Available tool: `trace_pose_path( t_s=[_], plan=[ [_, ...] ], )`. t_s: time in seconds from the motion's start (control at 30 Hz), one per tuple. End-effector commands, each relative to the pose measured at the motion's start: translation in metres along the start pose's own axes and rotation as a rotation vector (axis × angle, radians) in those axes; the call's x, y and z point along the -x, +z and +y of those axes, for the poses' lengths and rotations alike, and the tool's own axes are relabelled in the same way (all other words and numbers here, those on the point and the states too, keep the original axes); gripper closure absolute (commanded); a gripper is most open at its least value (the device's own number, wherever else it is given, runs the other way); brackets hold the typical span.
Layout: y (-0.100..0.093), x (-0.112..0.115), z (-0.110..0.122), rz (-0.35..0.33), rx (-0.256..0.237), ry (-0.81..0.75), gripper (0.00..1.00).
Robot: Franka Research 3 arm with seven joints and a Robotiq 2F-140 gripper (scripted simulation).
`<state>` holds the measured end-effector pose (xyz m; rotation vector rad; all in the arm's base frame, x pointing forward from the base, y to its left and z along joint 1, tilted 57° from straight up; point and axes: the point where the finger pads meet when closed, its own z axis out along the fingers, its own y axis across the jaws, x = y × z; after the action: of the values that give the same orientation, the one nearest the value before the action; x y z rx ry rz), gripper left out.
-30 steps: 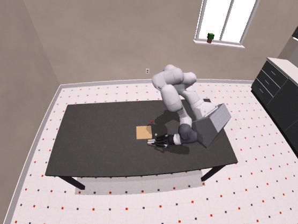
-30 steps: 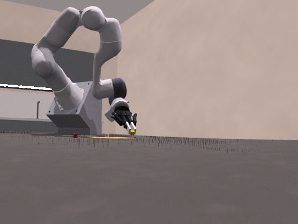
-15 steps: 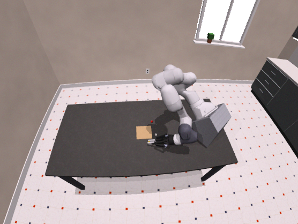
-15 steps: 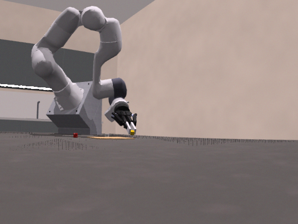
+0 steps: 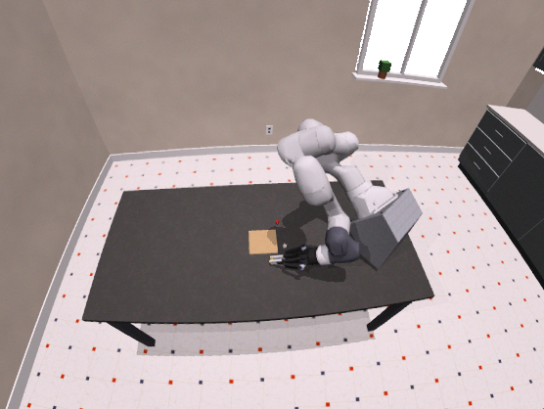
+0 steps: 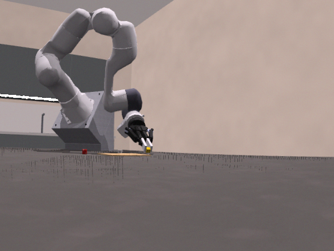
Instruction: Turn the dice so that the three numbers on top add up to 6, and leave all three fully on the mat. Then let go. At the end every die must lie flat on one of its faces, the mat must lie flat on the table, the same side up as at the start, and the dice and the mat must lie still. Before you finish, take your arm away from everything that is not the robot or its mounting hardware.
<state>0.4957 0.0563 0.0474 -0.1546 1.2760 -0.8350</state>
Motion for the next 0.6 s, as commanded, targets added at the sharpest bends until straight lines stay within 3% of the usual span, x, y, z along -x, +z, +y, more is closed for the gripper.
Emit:
trace_pose_path(
  t_s=[0.0, 0.57],
  plan=[
    [0.0018, -0.0041, 0.0006, 0.003, 0.002, 0.006, 0.93],
    [0.0037, -0.0078, 0.0006, 0.003, 0.002, 0.006, 0.93]
  ],
)
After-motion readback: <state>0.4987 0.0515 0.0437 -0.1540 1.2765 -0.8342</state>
